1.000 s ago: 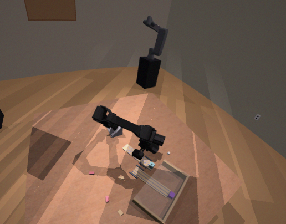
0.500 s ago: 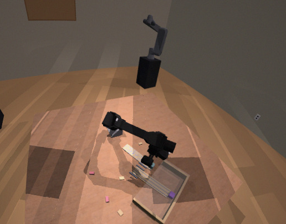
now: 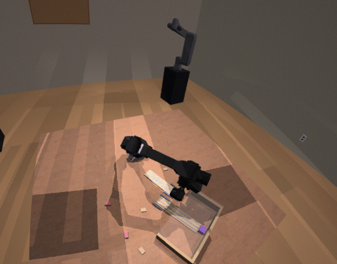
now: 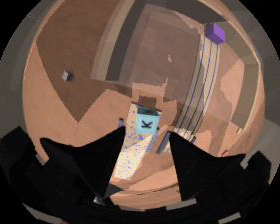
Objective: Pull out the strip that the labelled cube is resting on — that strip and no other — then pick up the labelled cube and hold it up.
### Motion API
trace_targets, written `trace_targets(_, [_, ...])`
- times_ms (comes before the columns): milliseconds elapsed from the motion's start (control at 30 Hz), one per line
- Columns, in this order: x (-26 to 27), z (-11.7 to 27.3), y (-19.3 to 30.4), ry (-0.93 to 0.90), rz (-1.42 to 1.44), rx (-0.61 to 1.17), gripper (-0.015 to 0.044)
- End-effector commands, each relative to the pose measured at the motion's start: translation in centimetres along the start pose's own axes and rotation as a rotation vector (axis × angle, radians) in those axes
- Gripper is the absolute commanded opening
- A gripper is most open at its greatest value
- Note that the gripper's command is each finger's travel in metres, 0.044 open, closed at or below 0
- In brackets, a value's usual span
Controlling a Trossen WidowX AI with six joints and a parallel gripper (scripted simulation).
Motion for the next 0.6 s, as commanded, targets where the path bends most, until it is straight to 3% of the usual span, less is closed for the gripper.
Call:
trace_targets(0, [0.1,-1.0,0.1,0.003,0.011,0.012,0.025])
trace_targets(567, [0.1,-3.8,0.1,0.004,0.011,0.013,0.025])
Point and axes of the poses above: the point midway between the two fingers, 35 mm back from their tips, its own z axis back along the fingers, its own x axis across the jaws, y = z × x, the point moved 5 cm from there along z, back along the fingers, and after that the axes turned 1 degree about z, right-handed, at the moved point
